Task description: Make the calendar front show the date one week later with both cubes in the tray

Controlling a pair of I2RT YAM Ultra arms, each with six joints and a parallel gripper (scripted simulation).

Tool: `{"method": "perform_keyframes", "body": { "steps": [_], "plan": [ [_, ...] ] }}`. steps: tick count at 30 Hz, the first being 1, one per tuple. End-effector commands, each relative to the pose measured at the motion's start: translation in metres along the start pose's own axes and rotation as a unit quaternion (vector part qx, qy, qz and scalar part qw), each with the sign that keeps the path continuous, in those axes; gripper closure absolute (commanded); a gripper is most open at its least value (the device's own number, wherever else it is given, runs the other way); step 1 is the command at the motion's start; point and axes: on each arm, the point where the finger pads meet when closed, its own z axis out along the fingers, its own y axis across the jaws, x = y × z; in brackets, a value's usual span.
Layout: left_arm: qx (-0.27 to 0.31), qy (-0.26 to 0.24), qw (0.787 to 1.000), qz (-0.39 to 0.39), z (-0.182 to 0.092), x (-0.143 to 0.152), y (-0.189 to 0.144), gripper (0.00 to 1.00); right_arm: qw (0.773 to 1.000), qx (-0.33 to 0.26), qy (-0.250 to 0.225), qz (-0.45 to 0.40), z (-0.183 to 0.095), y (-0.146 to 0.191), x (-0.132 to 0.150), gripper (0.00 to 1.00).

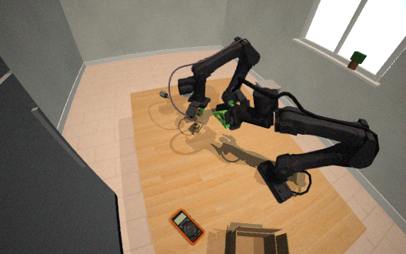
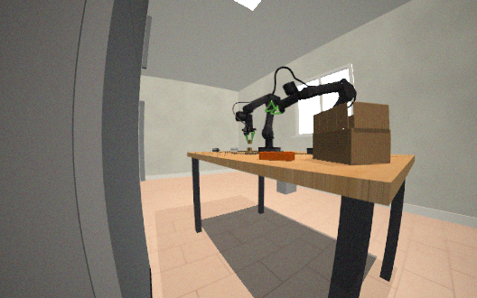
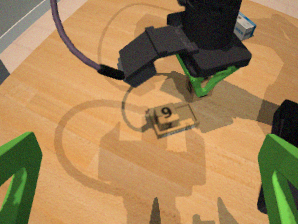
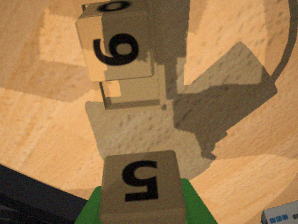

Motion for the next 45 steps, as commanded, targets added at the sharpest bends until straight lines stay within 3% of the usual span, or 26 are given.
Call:
{"method": "perform_keyframes", "body": {
  "steps": [1, 7, 20, 34, 37, 45],
  "plan": [
    [-0.001, -0.03, 0.999, 0.01, -0.006, -0.017, 0.001, 0.0, 1.0, 0.009, -0.011, -0.001, -0.008, 0.01, 0.0, 0.73],
    [-0.001, -0.03, 0.999, 0.01, -0.006, -0.017, 0.001, 0.0, 0.999, 0.027, -0.027, -0.009, -0.011, 0.003, -0.008, 0.73],
    [-0.001, -0.03, 0.999, 0.01, -0.006, -0.017, 0.001, 0.0, 0.999, 0.024, -0.025, -0.009, 0.021, 0.001, -0.01, 0.73],
    [-0.001, -0.03, 0.999, 0.01, -0.006, -0.017, 0.001, 0.0, 1.0, 0.014, -0.015, -0.009, 0.032, 0.006, -0.006, 0.73],
    [-0.001, -0.03, 0.999, 0.01, -0.006, -0.017, 0.001, 0.0, 0.999, 0.027, -0.036, 0.006, 0.03, -0.004, -0.023, 0.73],
    [-0.001, -0.03, 0.999, 0.01, -0.006, -0.017, 0.001, 0.0, 0.999, 0.018, -0.026, -0.006, 0.038, 0.001, -0.031, 0.73]
  ]
}}
